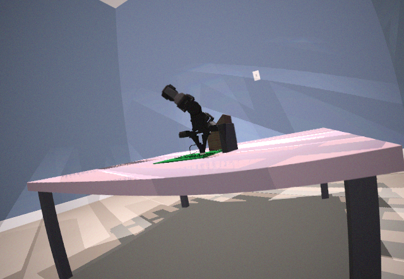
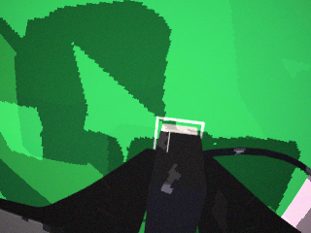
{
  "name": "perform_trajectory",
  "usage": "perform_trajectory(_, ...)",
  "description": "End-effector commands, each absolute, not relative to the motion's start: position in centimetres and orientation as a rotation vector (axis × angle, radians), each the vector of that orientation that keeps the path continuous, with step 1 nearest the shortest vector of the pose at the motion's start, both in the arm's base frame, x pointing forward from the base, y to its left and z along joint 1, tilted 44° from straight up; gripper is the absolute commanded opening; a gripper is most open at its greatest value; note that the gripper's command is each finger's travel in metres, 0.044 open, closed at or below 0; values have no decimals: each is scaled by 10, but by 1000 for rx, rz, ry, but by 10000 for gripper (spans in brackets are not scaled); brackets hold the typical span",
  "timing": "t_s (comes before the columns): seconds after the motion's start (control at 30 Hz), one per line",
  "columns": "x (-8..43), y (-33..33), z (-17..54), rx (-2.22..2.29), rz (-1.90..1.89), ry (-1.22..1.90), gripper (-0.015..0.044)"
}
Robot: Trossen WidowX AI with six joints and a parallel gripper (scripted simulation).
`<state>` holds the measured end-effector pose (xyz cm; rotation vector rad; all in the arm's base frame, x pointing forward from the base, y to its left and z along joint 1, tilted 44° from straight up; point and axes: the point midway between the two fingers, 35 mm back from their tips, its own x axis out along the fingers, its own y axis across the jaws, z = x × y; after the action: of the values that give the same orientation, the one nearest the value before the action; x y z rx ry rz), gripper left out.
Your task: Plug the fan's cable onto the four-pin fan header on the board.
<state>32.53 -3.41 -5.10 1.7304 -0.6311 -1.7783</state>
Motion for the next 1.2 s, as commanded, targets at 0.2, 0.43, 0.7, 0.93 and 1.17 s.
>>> perform_trajectory(0.2, 326, -38, -54, 1724, -1778, -638, 0)
perform_trajectory(0.43, 326, -38, -54, 1724, -1778, -638, 0)
perform_trajectory(0.7, 325, -34, -51, 1731, -1777, -631, 26)
perform_trajectory(0.93, 325, -34, -51, 1731, -1777, -631, 210)
perform_trajectory(1.17, 327, -15, -32, 1729, -1779, -632, 260)
